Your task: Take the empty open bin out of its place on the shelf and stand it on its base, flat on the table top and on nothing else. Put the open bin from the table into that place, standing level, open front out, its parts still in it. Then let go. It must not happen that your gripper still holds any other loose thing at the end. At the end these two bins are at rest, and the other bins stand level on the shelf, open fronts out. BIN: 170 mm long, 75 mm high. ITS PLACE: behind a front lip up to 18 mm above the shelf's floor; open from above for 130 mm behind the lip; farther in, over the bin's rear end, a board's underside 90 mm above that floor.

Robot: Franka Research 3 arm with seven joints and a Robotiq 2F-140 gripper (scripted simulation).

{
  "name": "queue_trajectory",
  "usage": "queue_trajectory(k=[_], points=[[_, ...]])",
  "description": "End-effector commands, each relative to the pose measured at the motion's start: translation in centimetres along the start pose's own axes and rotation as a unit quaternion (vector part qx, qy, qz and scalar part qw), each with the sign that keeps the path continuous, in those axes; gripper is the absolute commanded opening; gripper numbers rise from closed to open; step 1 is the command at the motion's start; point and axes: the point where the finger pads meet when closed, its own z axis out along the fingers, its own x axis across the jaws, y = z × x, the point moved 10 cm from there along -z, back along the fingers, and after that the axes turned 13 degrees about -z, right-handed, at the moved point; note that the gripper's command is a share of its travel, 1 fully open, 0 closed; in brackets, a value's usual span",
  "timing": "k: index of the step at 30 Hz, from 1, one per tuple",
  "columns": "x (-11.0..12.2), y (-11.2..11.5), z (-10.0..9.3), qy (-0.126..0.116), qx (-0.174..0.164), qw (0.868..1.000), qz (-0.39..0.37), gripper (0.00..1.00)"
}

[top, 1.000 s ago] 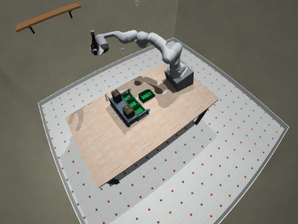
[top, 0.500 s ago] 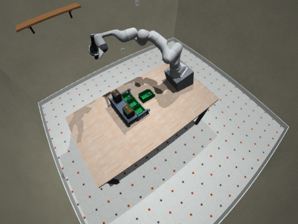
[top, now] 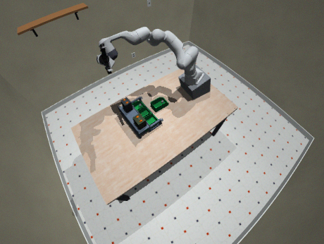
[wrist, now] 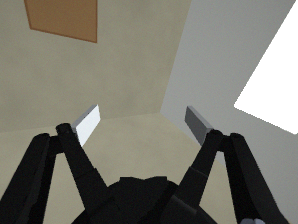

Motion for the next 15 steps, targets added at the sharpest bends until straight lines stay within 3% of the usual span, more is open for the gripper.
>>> queue_trajectory(k=[1, 4, 15], points=[[-2.4, -0.3, 2.9, -0.026, 0.001, 1.0, -0.011, 1.0], [-3.0, -0.5, 3.7, -0.033, 0.005, 0.999, -0.008, 1.0], [-11.7, -5.3, 11.9, -0.124, 0.048, 0.991, 0.022, 1.0]])
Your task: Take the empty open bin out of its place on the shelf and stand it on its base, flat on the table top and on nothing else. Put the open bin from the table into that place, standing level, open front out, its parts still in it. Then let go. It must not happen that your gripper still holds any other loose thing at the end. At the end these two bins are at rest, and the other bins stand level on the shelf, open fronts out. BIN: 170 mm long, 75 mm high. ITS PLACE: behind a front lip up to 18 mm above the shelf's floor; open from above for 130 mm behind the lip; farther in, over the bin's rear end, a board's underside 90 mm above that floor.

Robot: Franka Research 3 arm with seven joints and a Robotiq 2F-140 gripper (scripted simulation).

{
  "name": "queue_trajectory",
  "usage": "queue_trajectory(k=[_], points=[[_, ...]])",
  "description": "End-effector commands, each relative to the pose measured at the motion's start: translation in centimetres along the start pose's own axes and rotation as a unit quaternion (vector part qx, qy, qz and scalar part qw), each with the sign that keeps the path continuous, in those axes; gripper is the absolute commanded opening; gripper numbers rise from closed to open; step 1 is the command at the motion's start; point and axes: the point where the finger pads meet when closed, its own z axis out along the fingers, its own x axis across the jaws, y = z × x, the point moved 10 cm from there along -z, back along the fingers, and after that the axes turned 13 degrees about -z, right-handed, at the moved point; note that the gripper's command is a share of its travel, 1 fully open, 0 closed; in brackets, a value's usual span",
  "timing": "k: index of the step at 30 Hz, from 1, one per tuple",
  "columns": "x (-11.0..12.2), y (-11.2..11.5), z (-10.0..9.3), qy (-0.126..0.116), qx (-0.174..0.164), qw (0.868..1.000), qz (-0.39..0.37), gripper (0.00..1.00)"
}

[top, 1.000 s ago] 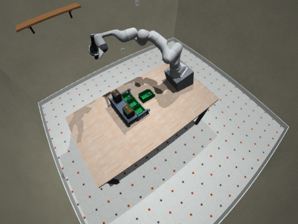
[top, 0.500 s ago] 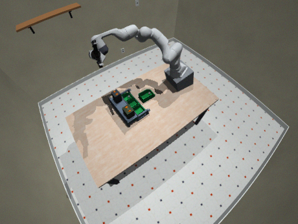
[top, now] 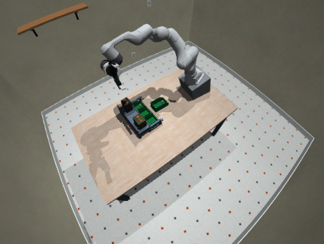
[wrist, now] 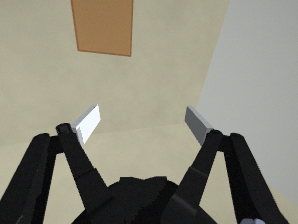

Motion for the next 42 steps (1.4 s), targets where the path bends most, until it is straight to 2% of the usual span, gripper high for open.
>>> queue_trajectory(k=[1, 4, 6, 13, 14, 15, 19, 20, 21, 42], points=[[-2.9, -0.9, 2.7, -0.039, -0.001, 0.999, -0.016, 1.0], [-5.3, -2.4, 4.9, -0.069, 0.011, 0.997, -0.008, 1.0], [-5.3, -2.4, 4.9, -0.069, 0.011, 0.997, -0.008, 1.0], [-11.4, -6.8, 8.5, -0.147, 0.039, 0.988, 0.008, 1.0], [-12.3, -7.5, 8.9, -0.158, 0.043, 0.986, 0.01, 1.0], [-12.3, -7.5, 8.9, -0.158, 0.043, 0.986, 0.01, 1.0], [-15.8, -10.4, 9.8, -0.207, 0.058, 0.977, 0.017, 1.0], [-15.8, -10.4, 9.8, -0.207, 0.058, 0.977, 0.017, 1.0], [-16.6, -11.2, 9.9, -0.219, 0.062, 0.974, 0.019, 1.0], [-16.6, -11.2, 9.9, -0.219, 0.062, 0.974, 0.019, 1.0]])
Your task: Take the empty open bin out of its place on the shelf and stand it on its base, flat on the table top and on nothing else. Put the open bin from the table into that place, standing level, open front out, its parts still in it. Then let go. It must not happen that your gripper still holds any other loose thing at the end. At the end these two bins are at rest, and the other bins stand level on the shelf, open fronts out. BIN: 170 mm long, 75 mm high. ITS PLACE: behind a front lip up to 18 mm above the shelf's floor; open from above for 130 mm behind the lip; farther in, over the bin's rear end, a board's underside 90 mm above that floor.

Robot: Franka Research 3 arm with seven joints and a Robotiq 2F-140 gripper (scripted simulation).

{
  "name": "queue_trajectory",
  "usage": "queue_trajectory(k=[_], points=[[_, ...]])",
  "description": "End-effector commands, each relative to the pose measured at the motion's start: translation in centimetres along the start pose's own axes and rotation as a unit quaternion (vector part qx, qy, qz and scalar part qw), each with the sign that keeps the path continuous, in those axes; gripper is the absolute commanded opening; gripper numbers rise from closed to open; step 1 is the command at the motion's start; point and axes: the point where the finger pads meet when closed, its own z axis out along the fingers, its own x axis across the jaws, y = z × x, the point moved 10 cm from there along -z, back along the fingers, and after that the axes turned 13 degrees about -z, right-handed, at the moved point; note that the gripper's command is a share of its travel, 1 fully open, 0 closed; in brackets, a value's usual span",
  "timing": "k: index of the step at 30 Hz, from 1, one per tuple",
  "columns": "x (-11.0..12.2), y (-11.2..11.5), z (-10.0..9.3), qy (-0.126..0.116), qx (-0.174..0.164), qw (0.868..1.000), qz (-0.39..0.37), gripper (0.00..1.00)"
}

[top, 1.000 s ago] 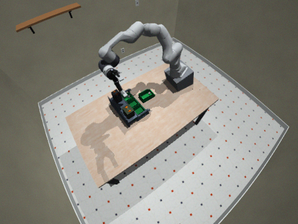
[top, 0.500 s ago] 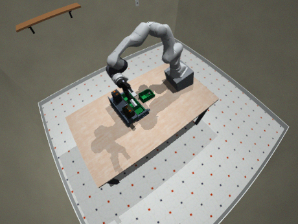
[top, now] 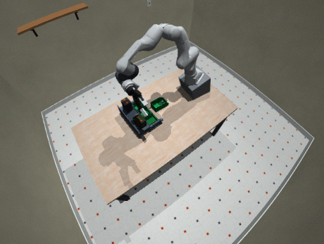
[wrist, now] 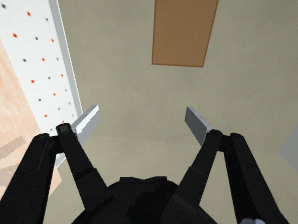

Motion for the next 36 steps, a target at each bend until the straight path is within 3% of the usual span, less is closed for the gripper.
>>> queue_trajectory(k=[1, 8, 9, 17, 18, 29, 30, 36], points=[[-0.9, -0.7, 0.5, -0.014, 0.002, 1.0, -0.004, 1.0], [-0.9, -0.7, 0.5, -0.014, 0.002, 1.0, -0.004, 1.0], [-1.6, -1.4, 1.0, -0.027, 0.006, 1.0, -0.003, 1.0], [-1.6, -1.4, 1.0, -0.027, 0.006, 1.0, -0.003, 1.0], [-2.4, -2.2, 1.4, -0.04, 0.01, 0.999, -0.002, 1.0], [-2.4, -2.2, 1.4, -0.04, 0.01, 0.999, -0.002, 1.0], [-3.2, -2.9, 1.7, -0.053, 0.014, 0.999, 0.0, 1.0], [-3.2, -2.9, 1.7, -0.053, 0.014, 0.999, 0.0, 1.0]])
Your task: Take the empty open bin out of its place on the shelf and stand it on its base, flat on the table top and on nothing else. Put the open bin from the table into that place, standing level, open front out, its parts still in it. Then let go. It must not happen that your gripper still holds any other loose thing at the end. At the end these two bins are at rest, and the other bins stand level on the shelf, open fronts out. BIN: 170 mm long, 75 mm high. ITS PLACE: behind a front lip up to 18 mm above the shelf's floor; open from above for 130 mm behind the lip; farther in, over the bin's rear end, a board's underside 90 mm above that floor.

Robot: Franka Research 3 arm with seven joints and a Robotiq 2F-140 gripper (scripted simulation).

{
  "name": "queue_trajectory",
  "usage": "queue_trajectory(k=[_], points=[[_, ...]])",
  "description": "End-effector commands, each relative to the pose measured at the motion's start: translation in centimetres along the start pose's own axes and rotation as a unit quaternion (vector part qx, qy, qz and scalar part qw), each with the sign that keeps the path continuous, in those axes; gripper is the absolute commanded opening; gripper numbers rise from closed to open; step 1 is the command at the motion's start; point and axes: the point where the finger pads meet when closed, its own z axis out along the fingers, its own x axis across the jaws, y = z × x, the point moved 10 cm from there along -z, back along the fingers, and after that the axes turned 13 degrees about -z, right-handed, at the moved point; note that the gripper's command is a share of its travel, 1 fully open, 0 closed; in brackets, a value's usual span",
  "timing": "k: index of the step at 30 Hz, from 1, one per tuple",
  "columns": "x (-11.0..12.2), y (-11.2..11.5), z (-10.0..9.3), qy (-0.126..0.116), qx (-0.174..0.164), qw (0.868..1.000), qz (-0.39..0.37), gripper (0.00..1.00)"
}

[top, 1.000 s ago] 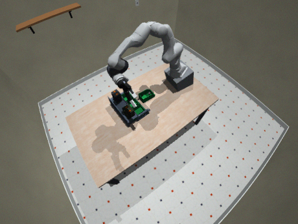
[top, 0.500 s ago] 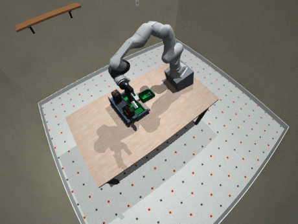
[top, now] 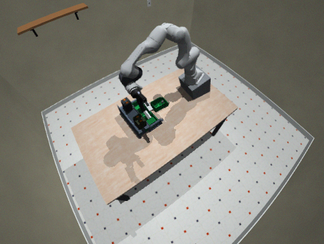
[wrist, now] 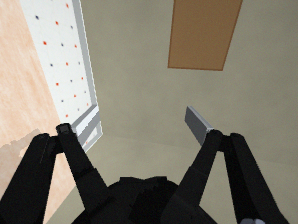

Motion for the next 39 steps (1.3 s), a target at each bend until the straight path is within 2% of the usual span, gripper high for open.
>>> queue_trajectory(k=[1, 14, 15, 39], points=[[-0.1, -0.05, -0.02, -0.002, -0.003, 1.0, -0.005, 1.0], [-0.1, -0.05, -0.02, -0.002, -0.003, 1.0, -0.005, 1.0], [-0.84, -0.79, 0.39, -0.015, 0.001, 1.0, -0.004, 1.0], [-0.84, -0.79, 0.39, -0.015, 0.001, 1.0, -0.004, 1.0]])
